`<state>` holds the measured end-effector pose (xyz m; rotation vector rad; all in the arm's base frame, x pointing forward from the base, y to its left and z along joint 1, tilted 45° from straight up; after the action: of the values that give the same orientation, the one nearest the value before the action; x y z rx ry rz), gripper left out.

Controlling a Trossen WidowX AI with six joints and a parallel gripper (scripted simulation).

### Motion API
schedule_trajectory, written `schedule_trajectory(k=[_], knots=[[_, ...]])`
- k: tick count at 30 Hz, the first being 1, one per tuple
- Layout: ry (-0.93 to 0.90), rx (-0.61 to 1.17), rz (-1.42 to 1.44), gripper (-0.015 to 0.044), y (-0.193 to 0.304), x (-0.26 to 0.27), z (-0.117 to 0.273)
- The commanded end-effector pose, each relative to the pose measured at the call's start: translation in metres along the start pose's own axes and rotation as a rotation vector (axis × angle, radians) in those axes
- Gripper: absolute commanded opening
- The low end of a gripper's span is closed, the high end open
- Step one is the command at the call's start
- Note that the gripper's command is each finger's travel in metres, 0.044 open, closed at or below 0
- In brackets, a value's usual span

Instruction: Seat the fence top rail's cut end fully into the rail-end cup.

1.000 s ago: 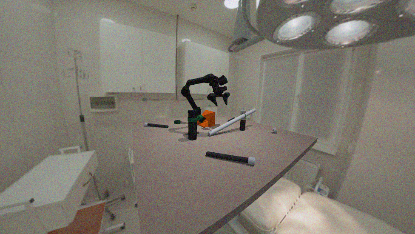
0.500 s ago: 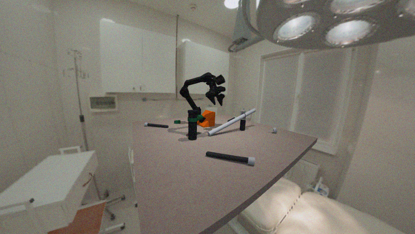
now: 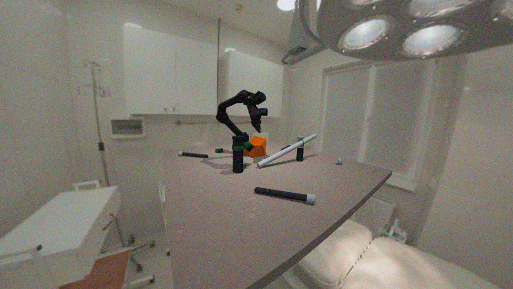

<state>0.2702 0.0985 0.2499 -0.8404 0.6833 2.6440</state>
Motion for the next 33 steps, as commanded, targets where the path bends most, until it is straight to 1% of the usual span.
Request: schedule_trajectory(k=[1, 6, 9, 25, 28, 33], knots=[[-0.022, -0.086, 0.628, 0.044, 0.069, -0.004, 0.012], [-0.002, -0.112, 0.857, 0.044, 0.09, -0.003, 0.017], [0.009, -0.117, 0.989, 0.044, 0.095, -0.002, 0.018], [0.01, -0.118, 1.0, 0.044, 0.095, -0.002, 0.018], [0.009, -0.119, 0.999, 0.044, 0.098, 0.0, 0.01], [0.012, -0.117, 0.998, 0.044, 0.109, 0.01, -0.016]])
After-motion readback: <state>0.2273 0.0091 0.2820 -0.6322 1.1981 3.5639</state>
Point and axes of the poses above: the point midway between the two fingers, 35 mm back from their tips, its own z axis back along the fingers, its own x axis across the jaws, y = z × x, the point moved 3 cm from there along z, back along the fingers, and after that the axes turned 1 degree about -z, right-handed, at the moved point
